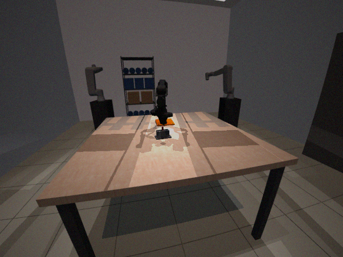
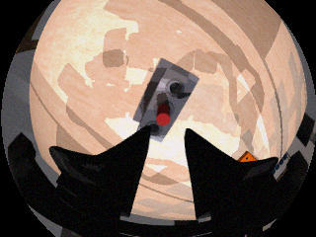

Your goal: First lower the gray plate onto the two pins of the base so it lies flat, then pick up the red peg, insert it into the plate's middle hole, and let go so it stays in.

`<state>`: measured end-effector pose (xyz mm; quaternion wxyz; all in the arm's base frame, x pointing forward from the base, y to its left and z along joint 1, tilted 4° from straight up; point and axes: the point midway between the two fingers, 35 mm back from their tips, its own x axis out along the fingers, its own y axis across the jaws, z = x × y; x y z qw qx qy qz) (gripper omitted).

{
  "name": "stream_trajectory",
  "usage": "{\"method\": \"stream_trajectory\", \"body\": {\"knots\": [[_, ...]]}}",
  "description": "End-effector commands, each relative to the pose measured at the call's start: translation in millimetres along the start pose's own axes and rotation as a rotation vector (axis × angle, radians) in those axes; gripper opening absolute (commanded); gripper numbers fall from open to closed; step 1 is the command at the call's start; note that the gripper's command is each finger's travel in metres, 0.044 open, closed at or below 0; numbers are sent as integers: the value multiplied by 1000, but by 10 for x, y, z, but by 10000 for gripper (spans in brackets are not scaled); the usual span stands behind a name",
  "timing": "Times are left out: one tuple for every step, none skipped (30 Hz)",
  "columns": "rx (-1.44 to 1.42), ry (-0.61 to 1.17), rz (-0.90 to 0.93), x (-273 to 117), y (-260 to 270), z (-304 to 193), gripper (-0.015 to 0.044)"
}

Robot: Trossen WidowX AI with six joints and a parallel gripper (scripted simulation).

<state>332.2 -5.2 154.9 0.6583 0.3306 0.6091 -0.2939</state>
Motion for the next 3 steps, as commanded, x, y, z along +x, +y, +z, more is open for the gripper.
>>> {"method": "stream_trajectory", "body": {"knots": [[-3, 1, 5, -33, 0, 0, 150], [-3, 1, 5, -39, -2, 0, 150], [-3, 1, 5, -44, -3, 1, 150]]}}
